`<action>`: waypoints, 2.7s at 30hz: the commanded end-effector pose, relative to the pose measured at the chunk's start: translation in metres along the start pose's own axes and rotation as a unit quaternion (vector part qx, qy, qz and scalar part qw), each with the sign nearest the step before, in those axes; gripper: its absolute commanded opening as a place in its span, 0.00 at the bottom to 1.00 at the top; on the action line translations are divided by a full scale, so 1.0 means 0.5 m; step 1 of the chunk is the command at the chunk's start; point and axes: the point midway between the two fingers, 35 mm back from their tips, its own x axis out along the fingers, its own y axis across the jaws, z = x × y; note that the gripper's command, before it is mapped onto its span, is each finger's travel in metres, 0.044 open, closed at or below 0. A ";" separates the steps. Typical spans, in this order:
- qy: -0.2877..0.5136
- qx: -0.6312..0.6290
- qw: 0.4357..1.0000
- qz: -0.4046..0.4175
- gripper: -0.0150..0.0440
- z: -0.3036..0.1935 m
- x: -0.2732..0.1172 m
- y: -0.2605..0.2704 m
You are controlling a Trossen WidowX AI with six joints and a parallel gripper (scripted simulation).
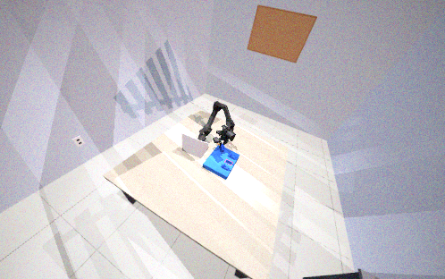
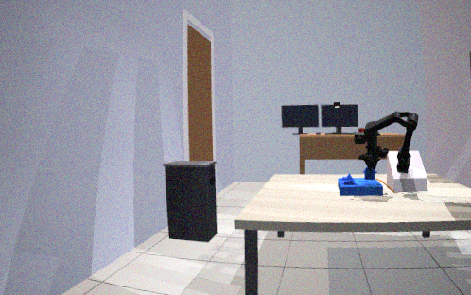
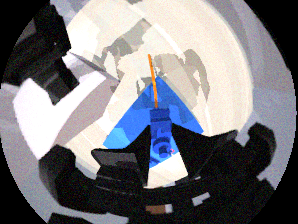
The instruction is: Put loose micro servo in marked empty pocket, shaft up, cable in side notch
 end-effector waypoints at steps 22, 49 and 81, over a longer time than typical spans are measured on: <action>0.006 -0.002 1.000 -0.003 0.25 -0.135 -0.005 0.041; 0.006 0.296 0.955 -0.004 0.25 -0.165 -0.006 0.075; 0.003 0.756 0.654 -0.007 0.25 -0.165 -0.006 0.075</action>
